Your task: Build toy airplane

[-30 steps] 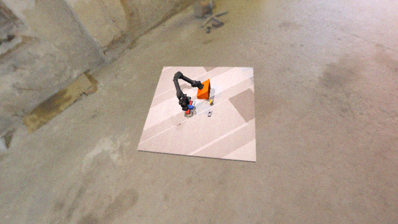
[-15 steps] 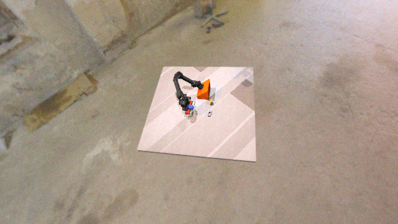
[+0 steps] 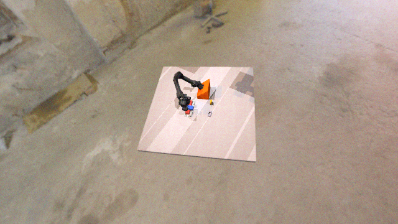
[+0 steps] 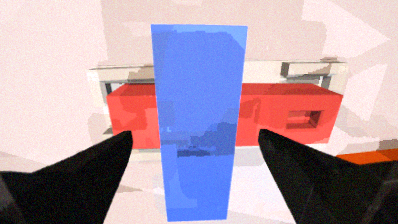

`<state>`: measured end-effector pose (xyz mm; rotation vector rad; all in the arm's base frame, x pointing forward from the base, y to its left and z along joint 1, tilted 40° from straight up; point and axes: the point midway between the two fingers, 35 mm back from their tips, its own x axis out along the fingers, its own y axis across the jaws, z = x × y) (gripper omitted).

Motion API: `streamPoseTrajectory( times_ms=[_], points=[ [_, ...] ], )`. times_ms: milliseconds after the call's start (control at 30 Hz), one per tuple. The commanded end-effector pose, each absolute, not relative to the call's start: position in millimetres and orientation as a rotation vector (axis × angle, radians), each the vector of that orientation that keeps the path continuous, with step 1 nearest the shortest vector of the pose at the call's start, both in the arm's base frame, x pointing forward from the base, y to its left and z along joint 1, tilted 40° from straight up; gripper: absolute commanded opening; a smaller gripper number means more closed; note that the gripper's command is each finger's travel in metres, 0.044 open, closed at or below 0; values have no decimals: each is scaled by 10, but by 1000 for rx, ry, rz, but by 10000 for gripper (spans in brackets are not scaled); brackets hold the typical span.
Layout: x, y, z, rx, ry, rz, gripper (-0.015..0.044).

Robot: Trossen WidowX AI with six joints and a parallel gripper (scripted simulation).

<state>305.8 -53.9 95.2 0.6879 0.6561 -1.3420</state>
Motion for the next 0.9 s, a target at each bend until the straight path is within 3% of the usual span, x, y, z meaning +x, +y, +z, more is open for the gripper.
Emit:
streamPoseTrajectory(
  times_ms=[0,333,533,867],
  points=[
    [3058,-538,954,688,656,-1342,440],
    [2969,-6,1575,684,662,-1342,440],
    [3002,24,1585,671,672,-1335,440],
    [3005,16,1575,-72,1164,-880,440]
  ],
)
